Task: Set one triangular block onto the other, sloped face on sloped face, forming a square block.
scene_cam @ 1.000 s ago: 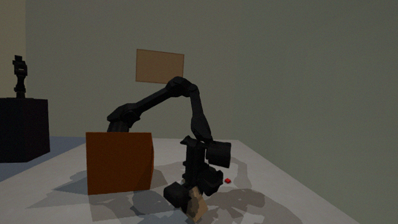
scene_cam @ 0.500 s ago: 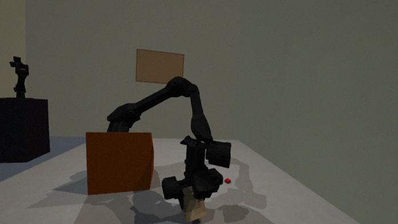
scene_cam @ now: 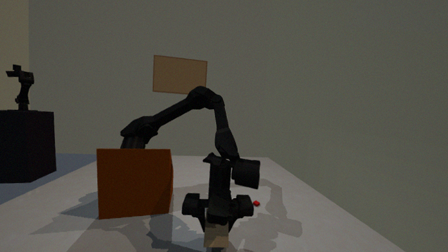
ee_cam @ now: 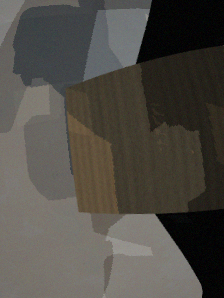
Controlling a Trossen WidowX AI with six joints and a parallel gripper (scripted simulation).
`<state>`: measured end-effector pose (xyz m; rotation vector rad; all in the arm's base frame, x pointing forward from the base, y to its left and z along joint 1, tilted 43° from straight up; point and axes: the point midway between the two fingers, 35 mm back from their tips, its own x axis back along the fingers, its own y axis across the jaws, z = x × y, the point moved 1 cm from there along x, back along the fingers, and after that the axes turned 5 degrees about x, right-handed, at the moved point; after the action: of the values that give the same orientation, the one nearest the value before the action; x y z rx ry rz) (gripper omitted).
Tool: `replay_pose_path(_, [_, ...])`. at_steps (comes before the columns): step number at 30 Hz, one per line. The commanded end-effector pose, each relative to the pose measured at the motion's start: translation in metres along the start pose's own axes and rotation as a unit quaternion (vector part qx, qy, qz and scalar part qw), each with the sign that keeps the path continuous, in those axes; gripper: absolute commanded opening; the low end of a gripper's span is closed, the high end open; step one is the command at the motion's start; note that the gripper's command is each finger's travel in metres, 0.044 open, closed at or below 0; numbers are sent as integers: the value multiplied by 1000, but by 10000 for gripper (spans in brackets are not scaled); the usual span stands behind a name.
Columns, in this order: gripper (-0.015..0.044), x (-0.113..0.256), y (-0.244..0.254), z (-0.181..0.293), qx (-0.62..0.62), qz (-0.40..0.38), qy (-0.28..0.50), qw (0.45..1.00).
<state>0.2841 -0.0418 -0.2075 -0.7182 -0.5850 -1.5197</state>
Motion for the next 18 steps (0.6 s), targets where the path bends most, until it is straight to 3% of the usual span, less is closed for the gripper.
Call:
replay_pose_path(1, [0, 0, 0, 0, -43, 0, -2, 999])
replay_pose_path(8, [0, 0, 0, 0, -144, 0, -2, 990])
replay_pose_path(18, [0, 0, 0, 0, -147, 0, -2, 989])
